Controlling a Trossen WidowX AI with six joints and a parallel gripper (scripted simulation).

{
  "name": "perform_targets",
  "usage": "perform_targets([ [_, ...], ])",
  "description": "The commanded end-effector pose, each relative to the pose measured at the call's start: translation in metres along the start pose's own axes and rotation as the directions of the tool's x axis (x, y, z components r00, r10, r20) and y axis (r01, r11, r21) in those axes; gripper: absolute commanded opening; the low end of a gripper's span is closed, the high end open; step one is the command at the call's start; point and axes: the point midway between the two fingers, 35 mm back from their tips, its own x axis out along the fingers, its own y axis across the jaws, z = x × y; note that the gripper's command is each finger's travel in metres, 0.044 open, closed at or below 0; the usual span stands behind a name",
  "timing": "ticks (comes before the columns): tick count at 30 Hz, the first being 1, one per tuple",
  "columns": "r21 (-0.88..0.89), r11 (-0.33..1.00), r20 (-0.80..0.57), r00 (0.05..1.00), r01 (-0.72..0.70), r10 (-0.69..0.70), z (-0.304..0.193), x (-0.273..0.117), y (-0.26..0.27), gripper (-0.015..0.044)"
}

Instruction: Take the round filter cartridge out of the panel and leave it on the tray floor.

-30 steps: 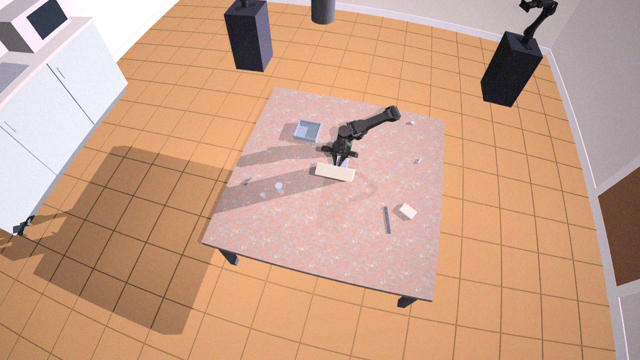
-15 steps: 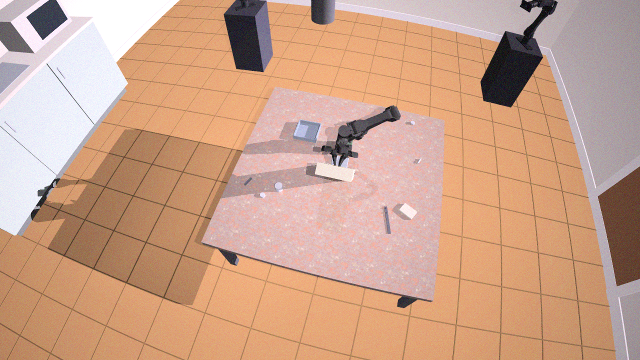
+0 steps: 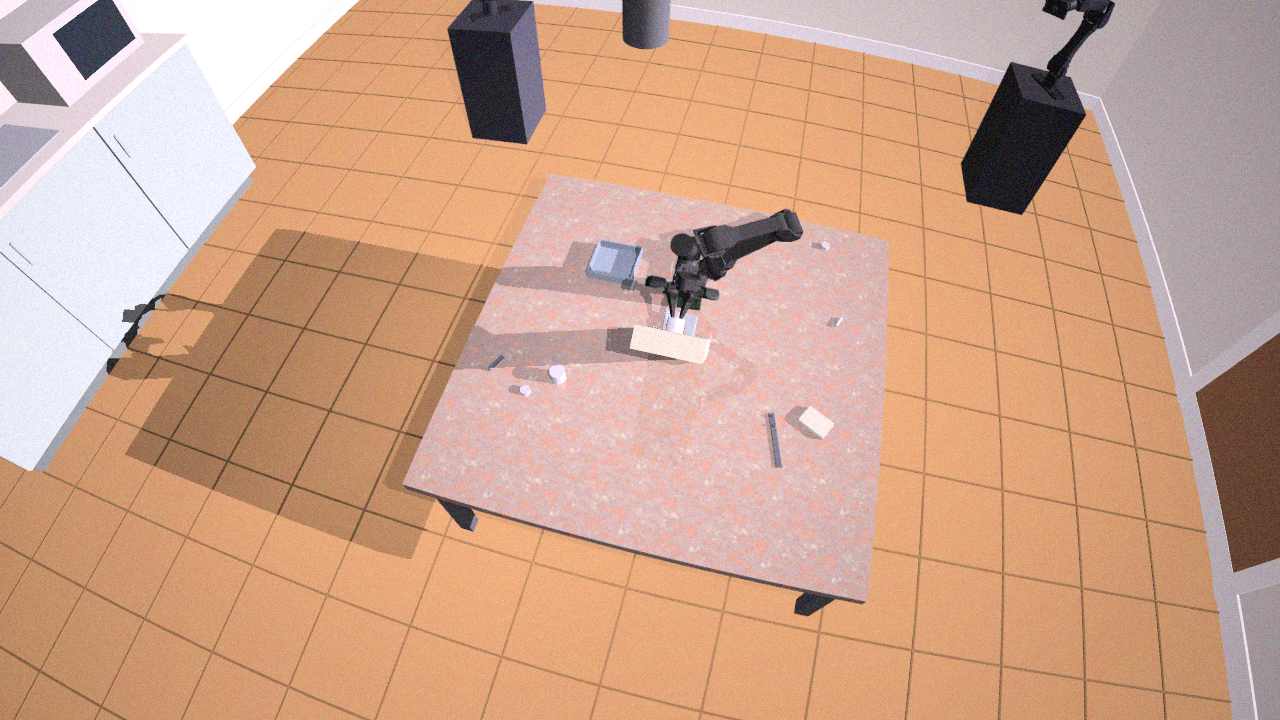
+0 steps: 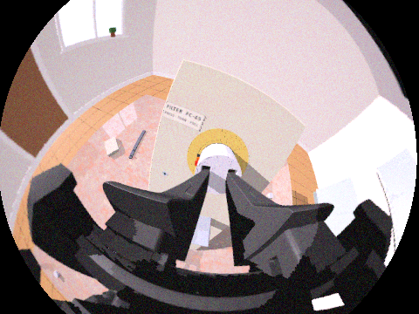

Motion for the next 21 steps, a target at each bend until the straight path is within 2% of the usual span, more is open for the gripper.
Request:
perform_targets([
  [1,0.019,1.000,0.001,1.000,0.012,-0.012,-0.001,-0.020,-0.001,0.0000],
  [4,0.032,0.999,0.006,1.000,0.011,-0.011,0.000,-0.031,0.001,0.0000],
  [13,0.033,0.999,0.007,1.000,0.010,-0.011,-0.001,-0.032,0.001,0.0000],
  [21,0.033,0.999,0.007,1.000,0.010,-0.011,-0.024,-0.029,0.008,0.0000],
])
